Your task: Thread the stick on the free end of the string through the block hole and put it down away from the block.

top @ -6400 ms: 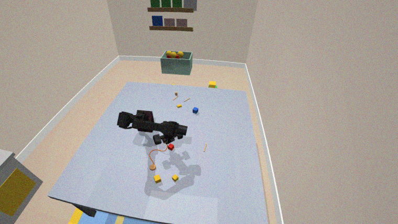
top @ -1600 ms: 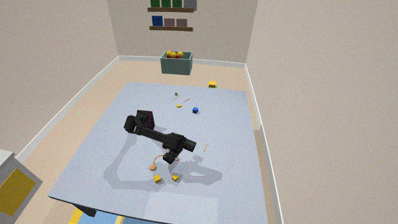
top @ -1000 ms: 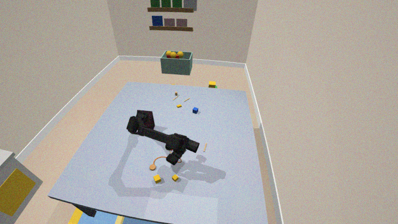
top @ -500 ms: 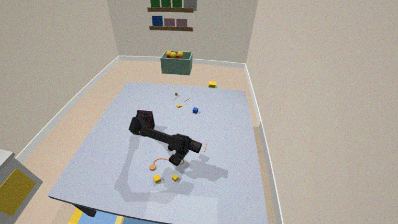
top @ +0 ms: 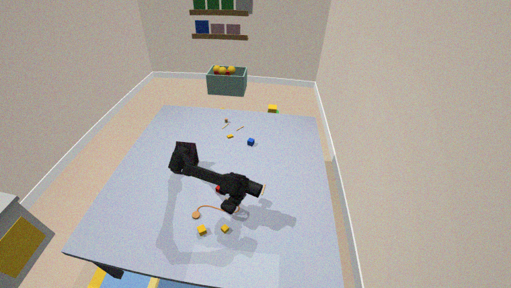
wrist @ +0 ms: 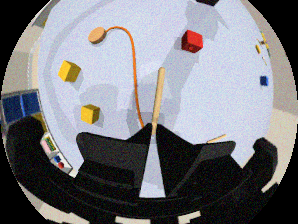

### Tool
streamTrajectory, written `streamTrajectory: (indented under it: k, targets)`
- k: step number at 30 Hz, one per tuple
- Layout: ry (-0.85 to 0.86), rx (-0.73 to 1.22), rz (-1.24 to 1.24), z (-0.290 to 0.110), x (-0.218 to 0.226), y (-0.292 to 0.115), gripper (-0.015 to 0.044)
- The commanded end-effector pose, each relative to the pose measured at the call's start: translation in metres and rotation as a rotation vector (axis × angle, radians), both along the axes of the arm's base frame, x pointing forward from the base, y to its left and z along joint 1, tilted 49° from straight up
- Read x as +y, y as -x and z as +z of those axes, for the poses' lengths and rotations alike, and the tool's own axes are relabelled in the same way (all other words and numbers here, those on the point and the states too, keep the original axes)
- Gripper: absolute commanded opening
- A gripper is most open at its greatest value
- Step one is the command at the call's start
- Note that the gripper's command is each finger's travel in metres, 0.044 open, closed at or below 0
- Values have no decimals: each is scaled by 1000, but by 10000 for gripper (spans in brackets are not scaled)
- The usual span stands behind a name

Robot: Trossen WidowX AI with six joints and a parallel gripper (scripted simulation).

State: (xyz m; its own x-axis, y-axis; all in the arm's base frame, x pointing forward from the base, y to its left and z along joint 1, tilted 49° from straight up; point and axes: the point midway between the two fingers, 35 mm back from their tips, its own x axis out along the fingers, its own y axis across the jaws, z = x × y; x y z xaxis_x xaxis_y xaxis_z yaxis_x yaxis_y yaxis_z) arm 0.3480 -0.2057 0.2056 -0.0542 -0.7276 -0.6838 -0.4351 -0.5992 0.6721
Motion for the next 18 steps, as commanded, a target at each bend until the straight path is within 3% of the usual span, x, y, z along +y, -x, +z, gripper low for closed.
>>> streamTrajectory:
  k: [1, 18]
  targets:
    - [7, 1, 9, -1, -1, -8, 0]
    - [23, -19, 34, 2, -3, -28, 0]
